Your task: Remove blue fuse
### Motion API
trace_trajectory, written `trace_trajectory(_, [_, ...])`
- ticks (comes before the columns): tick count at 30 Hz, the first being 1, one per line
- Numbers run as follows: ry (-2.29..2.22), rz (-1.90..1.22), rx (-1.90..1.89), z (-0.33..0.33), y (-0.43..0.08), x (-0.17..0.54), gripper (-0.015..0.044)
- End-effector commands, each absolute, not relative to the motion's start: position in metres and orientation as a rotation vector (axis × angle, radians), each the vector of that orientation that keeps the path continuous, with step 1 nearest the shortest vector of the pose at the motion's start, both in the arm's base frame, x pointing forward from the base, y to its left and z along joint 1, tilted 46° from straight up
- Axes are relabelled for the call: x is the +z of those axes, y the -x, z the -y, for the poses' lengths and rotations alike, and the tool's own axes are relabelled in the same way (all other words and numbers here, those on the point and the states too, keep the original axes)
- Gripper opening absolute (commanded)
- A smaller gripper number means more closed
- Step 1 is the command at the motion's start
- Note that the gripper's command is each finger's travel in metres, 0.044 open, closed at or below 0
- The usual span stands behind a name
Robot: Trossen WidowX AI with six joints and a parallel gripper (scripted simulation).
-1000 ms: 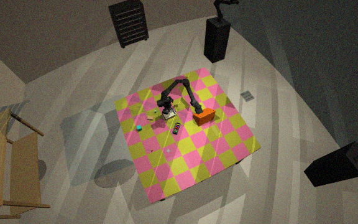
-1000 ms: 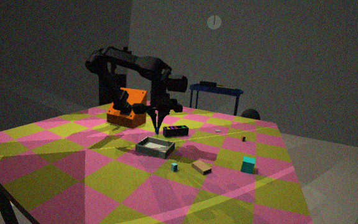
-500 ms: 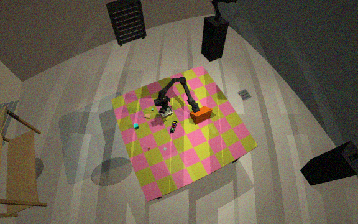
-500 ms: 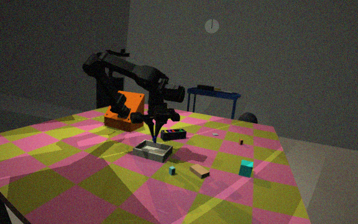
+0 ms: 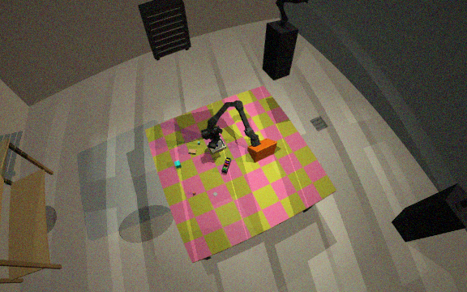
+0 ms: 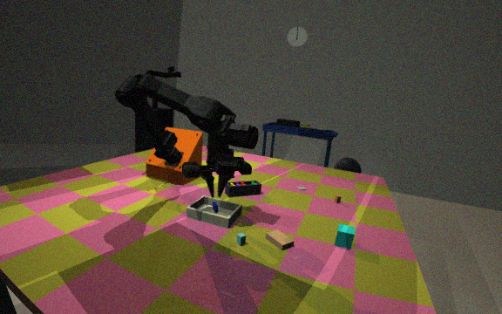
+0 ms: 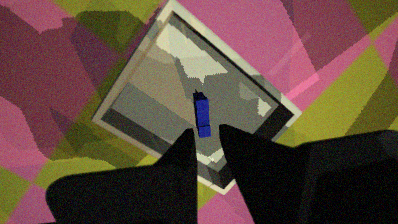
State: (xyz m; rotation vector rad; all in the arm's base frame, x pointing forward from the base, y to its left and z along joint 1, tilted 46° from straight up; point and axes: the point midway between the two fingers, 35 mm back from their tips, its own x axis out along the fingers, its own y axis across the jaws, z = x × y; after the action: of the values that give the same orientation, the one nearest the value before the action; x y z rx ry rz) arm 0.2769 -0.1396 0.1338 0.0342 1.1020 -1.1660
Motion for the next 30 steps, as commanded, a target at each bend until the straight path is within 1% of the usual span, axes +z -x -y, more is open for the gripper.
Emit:
trace_trajectory(1, [-0.034,-1.101,-1.166,0.139,-0.277,0.134,0.0184])
trace_trajectory(6, [-0.034,-1.101,-1.166,0.139,-0.277,0.134,0.0315])
trace_trajectory(7, [-0.034,-1.102,-1.166,0.138,-0.277,0.136,0.033])
trace_trajectory(12, [-0.029,-1.104,-1.168,0.114,-0.277,0.16,0.033])
trace_trajectory(30, [-0.03,-1.11,-1.164,0.115,-0.277,0.157,0.033])
